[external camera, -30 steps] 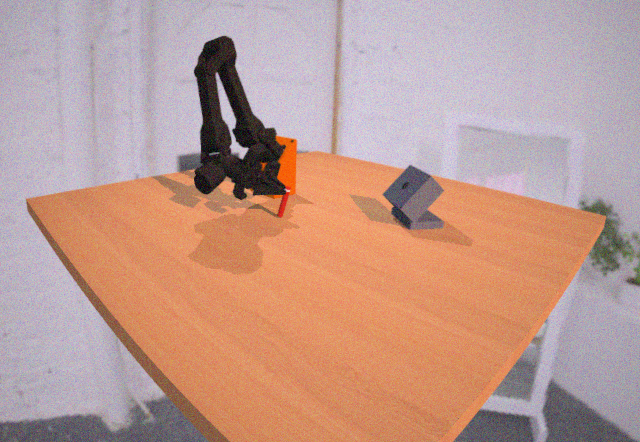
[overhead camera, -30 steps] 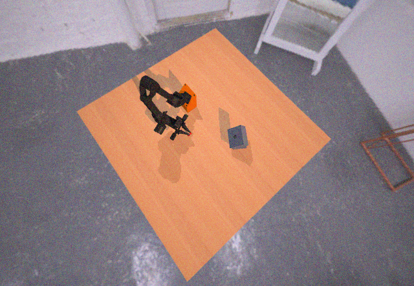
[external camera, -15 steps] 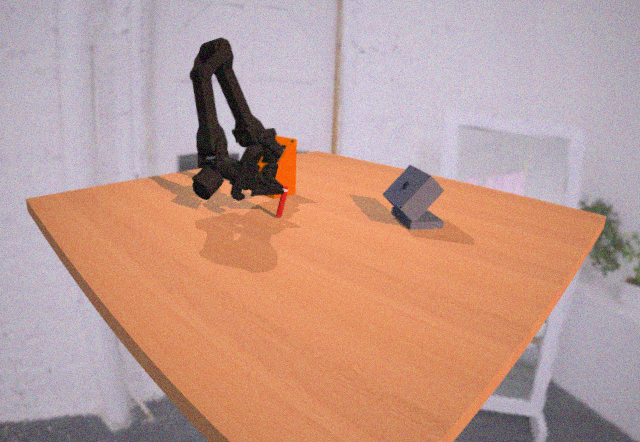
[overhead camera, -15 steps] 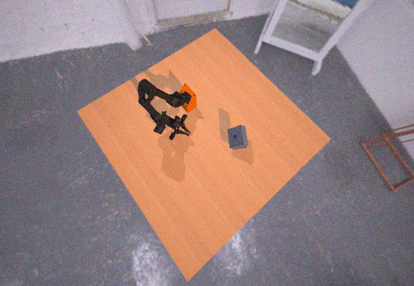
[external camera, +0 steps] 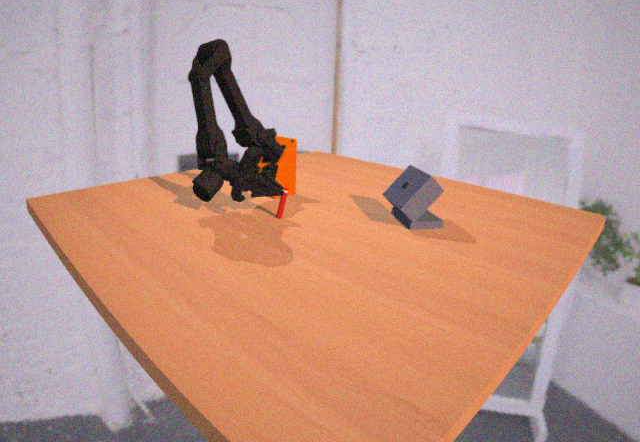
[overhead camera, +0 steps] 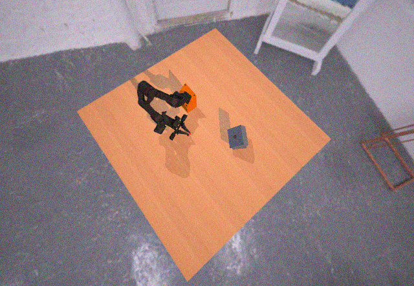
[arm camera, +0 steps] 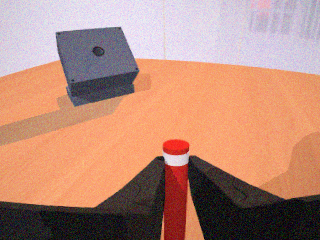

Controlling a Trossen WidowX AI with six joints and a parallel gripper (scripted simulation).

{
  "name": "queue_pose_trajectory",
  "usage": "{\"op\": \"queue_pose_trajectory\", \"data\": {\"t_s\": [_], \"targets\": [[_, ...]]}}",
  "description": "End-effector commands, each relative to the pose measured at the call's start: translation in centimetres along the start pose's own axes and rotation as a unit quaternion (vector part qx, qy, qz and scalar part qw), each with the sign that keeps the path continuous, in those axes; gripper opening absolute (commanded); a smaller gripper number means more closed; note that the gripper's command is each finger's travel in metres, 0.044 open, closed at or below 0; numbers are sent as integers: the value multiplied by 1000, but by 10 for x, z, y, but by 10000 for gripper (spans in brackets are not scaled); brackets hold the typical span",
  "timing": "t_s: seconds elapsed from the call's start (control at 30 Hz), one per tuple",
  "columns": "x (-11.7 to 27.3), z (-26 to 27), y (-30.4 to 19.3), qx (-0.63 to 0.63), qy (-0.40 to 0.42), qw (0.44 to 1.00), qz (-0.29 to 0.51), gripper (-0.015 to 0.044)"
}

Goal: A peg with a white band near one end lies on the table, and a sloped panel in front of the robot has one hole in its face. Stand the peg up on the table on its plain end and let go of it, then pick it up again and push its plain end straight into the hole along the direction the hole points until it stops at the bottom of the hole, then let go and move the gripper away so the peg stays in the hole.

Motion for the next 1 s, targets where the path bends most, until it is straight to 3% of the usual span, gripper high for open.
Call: {"op": "queue_pose_trajectory", "data": {"t_s": [0.0,0.97], "targets": [[1,0,-1,0,0,1000,0,49],[4,3,-7,2,-7,1000,-23,49]]}}
Point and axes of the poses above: the point midway between the two fingers, 35 mm back from their tips, its own x axis back along the fingers, its own z axis across the jaws, y = z × x, the point moved 6 cm from there along x, back along the fingers, and after that the axes turned 13 degrees about x, right-handed, at the moved point
